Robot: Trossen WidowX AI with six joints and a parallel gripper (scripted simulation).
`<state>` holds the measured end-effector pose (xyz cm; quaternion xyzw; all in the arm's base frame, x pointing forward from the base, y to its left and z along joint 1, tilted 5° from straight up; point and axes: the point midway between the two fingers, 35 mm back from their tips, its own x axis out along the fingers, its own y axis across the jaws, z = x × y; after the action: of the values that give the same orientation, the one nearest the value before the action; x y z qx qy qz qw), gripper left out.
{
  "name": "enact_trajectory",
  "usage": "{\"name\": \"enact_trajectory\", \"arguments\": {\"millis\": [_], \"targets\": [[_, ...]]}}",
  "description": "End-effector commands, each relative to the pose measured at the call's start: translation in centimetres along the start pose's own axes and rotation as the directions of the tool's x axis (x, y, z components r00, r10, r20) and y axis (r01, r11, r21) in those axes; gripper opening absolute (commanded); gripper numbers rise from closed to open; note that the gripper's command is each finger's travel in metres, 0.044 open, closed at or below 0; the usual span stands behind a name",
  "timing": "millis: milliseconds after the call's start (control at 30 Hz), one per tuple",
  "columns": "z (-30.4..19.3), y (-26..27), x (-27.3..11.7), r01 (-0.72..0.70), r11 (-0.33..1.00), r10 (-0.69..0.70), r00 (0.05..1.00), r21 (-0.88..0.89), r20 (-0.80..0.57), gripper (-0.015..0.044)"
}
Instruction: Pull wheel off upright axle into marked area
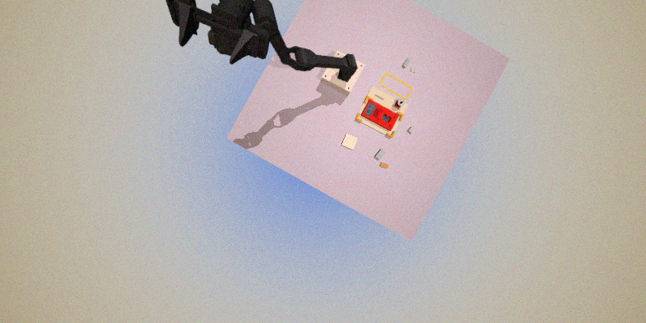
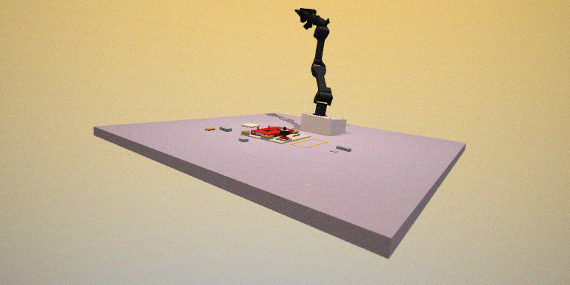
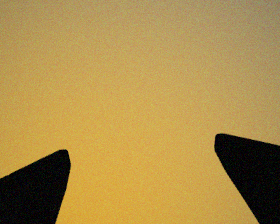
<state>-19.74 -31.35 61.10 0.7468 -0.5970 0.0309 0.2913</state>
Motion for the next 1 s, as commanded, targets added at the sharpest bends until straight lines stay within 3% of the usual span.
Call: {"name": "enact_trajectory", "arguments": {"millis": [0, 100, 300, 567, 967], "targets": [[-0.3, -0.1, 0.0, -0.002, 1.0, 0.002, 1.0, -0.005, -0.004, 0.0374], [-3.9, -1.0, -0.7, -0.025, 0.997, 0.021, 0.998, -0.069, -0.058, 0.03], [-12.3, -4.7, -2.6, -0.077, 0.973, 0.034, 0.979, -0.216, -0.199, 0.03], [-21.6, -13.1, -5.3, -0.091, 0.933, -0.048, 0.927, -0.349, -0.371, 0.03], [-31.0, -29.7, -10.3, -0.137, 0.775, -0.292, 0.789, -0.617, -0.541, 0.03]]}}
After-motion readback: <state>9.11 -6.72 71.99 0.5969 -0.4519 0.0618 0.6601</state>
